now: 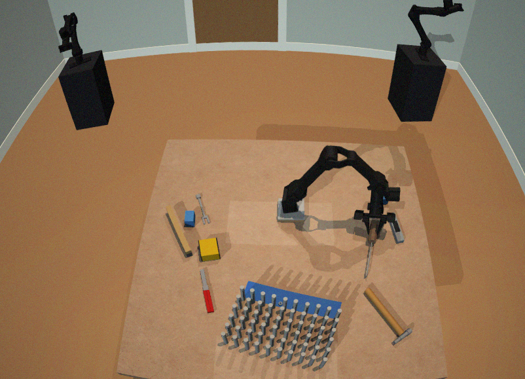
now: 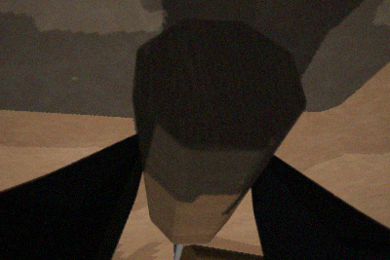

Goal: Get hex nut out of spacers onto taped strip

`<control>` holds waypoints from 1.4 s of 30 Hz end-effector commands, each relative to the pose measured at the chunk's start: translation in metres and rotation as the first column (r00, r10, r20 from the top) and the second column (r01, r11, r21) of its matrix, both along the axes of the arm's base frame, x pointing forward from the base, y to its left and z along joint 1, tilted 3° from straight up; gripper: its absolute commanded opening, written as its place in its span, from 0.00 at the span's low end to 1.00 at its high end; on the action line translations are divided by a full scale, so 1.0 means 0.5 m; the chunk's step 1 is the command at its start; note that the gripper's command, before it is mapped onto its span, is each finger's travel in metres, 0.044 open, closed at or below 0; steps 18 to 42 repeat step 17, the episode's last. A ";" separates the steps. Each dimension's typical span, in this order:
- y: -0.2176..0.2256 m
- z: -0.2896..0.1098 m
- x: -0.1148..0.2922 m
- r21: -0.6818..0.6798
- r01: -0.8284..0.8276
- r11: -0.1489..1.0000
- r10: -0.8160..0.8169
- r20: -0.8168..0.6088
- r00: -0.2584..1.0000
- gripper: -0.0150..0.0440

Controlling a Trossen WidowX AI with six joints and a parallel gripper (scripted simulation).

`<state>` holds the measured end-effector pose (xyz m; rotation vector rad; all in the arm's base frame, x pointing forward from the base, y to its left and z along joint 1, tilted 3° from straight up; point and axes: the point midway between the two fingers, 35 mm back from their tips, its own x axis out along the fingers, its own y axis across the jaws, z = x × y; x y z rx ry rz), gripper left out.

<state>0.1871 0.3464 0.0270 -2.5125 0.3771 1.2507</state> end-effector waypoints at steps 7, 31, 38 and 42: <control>0.000 0.000 0.000 0.000 0.000 1.000 0.000 0.000 1.000 0.57; 0.000 0.000 0.000 0.000 0.000 1.000 0.000 0.000 1.000 1.00; 0.000 0.000 0.000 0.000 0.000 1.000 0.000 0.000 1.000 1.00; 0.000 0.000 0.000 0.000 0.000 1.000 0.000 0.000 1.000 1.00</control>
